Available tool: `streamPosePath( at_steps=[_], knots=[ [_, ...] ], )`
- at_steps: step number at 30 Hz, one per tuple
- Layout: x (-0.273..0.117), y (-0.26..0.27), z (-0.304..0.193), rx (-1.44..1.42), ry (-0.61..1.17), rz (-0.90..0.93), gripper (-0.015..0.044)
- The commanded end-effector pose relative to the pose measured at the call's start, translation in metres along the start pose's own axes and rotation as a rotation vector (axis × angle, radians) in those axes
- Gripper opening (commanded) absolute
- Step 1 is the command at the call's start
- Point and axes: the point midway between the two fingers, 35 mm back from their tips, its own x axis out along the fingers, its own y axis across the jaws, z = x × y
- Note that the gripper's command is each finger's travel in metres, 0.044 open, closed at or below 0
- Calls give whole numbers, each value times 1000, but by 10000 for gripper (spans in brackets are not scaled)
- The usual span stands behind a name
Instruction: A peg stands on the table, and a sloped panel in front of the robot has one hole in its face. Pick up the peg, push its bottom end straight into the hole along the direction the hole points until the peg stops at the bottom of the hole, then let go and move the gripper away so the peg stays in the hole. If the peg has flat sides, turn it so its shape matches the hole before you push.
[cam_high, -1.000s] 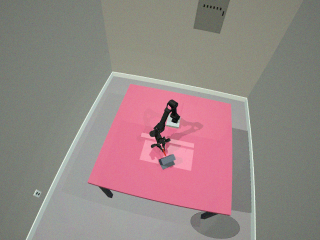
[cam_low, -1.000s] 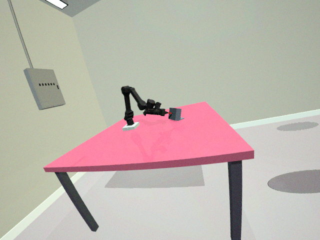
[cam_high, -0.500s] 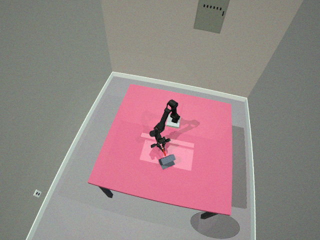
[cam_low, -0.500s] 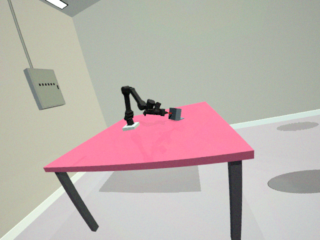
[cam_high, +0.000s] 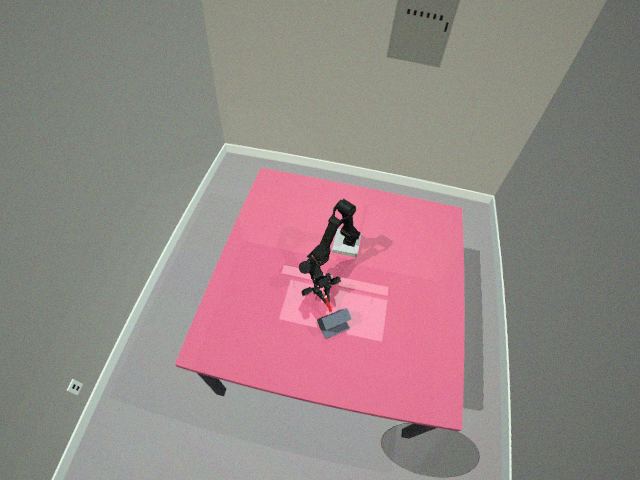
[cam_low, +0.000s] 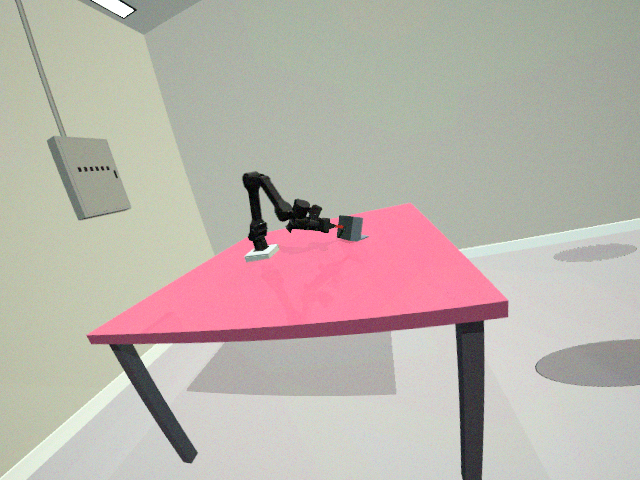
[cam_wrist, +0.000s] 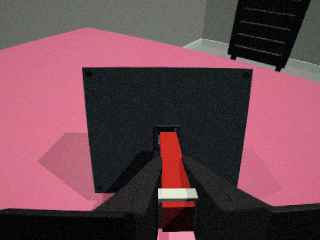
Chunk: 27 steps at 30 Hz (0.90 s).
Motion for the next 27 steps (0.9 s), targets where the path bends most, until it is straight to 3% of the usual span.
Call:
streamPosePath(
  at_steps=[1, 27],
  knots=[
    [2, 1, -3, 4, 2, 5, 0],
    [7, -1, -2, 4, 1, 5, 0]
  ],
)
